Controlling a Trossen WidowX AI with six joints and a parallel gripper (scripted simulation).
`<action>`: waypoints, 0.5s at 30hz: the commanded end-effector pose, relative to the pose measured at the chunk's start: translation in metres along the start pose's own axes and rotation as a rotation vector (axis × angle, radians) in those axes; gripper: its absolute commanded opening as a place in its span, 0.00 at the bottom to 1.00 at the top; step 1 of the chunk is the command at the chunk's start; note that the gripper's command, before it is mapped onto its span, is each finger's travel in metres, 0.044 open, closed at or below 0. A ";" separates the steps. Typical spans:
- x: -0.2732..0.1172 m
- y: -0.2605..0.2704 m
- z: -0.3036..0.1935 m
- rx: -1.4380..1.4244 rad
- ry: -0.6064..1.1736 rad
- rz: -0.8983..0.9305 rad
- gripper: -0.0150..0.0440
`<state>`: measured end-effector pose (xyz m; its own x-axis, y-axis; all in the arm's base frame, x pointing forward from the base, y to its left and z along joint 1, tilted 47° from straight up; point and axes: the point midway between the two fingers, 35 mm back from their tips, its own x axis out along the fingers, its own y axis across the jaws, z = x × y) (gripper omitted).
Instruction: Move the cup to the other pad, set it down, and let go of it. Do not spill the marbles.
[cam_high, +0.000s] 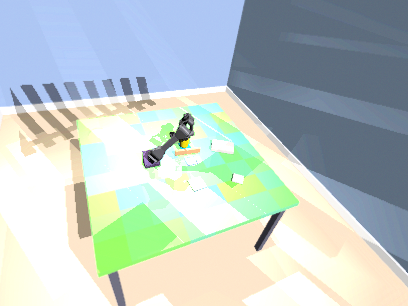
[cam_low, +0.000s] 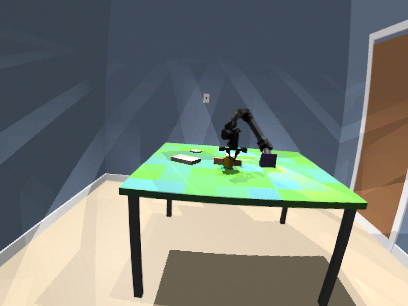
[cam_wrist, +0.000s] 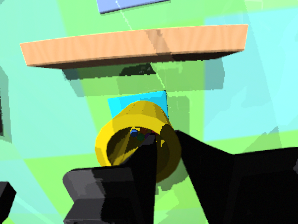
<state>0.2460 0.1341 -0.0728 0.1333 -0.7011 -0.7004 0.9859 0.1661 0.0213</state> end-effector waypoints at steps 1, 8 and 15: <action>0.000 0.000 0.000 0.000 0.000 -0.001 0.50; -0.002 0.000 0.000 0.000 0.000 -0.001 0.50; -0.012 0.001 0.000 -0.001 0.000 -0.001 0.50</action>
<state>0.2456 0.1389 -0.0678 0.1364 -0.7035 -0.6974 0.9850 0.1717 0.0194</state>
